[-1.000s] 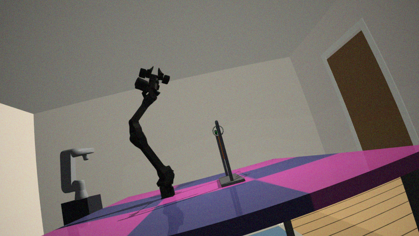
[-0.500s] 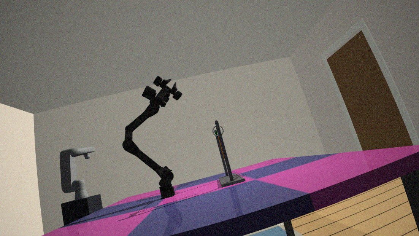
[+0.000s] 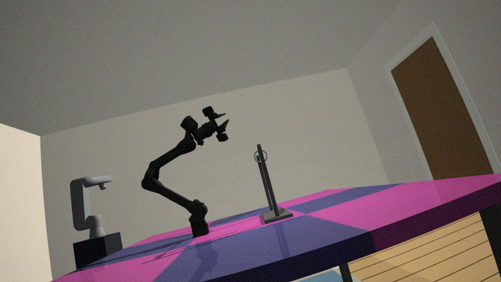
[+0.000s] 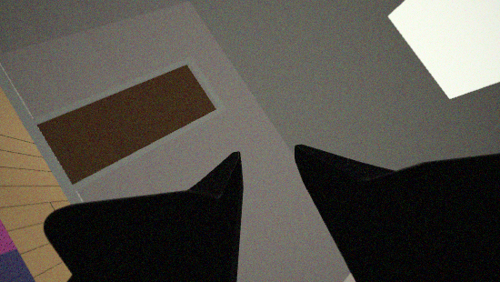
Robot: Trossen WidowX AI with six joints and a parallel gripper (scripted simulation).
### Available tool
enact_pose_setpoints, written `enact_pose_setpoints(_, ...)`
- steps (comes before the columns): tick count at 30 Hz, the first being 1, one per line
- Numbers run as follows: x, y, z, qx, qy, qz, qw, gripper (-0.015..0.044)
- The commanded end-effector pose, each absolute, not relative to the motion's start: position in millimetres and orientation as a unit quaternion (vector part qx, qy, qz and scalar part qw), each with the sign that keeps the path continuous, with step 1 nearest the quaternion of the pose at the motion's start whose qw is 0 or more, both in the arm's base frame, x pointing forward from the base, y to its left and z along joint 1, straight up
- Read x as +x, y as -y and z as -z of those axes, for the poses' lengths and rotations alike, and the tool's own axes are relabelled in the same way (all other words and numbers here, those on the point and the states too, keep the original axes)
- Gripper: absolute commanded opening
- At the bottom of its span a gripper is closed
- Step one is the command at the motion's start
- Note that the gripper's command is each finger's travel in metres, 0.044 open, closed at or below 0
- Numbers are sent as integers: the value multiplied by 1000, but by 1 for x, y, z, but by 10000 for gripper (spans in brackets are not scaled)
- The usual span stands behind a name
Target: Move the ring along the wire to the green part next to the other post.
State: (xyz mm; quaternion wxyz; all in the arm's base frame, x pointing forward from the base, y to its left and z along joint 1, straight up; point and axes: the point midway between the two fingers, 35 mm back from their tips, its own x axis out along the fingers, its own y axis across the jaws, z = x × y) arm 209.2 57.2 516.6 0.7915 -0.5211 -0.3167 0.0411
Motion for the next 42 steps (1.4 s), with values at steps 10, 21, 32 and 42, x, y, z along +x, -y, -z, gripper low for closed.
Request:
enact_pose_setpoints(10,236,-8,-379,-394,144,-72,905,160)
enact_pose_setpoints(21,232,38,-252,-220,4,-41,975,160)
enact_pose_setpoints(32,208,73,-127,-4,-98,27,995,160)
enact_pose_setpoints(42,218,77,-133,3,-101,32,994,160)
